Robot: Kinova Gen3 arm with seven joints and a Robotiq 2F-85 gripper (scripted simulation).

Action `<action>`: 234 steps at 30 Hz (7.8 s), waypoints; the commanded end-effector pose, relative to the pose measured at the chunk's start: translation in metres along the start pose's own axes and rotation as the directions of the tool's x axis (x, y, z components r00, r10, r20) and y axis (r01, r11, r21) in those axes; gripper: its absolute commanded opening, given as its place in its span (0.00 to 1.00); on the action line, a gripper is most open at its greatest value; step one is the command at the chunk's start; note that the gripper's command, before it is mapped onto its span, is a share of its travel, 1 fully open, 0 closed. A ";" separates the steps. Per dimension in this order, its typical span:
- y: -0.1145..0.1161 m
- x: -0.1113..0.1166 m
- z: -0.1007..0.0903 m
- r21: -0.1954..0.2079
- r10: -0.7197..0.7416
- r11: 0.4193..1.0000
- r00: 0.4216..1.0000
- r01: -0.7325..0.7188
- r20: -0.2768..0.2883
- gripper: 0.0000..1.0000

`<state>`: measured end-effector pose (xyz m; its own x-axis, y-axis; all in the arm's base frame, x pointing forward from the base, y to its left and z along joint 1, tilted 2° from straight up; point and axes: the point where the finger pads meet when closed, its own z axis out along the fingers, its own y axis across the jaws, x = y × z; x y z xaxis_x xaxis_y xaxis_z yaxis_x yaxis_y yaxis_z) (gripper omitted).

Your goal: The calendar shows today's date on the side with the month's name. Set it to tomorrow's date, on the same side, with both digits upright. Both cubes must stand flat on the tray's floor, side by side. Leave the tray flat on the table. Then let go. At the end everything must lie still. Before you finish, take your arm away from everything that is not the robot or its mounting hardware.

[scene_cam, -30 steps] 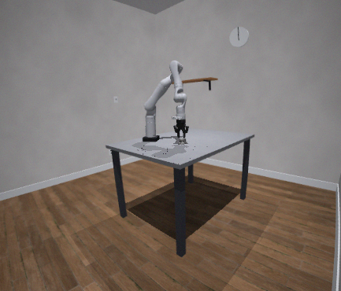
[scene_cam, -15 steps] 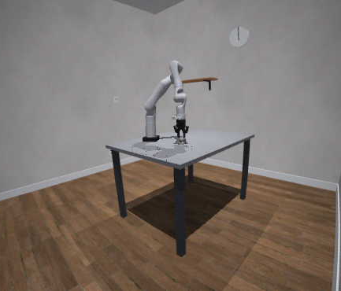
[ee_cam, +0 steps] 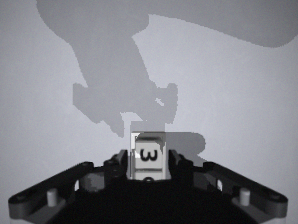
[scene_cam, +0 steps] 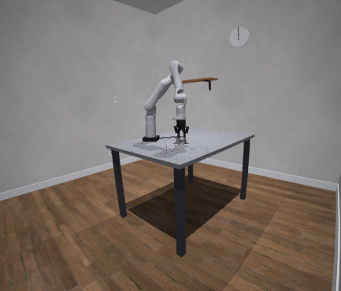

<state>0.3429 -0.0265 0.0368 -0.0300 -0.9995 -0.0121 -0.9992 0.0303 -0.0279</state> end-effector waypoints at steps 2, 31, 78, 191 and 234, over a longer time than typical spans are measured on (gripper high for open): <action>0.001 0.001 0.005 -0.003 0.003 1.000 1.000 -0.003 -0.001 0.48; 0.001 0.001 0.027 -0.003 0.003 1.000 1.000 -0.003 -0.001 0.48; 0.001 0.001 0.027 -0.003 0.003 1.000 1.000 -0.003 -0.001 0.28; 0.018 0.042 -0.060 -0.046 0.919 0.387 0.389 -0.921 -0.061 0.28; 0.004 0.092 -0.062 0.007 0.529 -0.848 -0.848 -0.529 -0.008 0.28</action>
<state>0.3349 -0.1167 0.0977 -0.5175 0.8557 0.0061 0.8555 0.5172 0.0259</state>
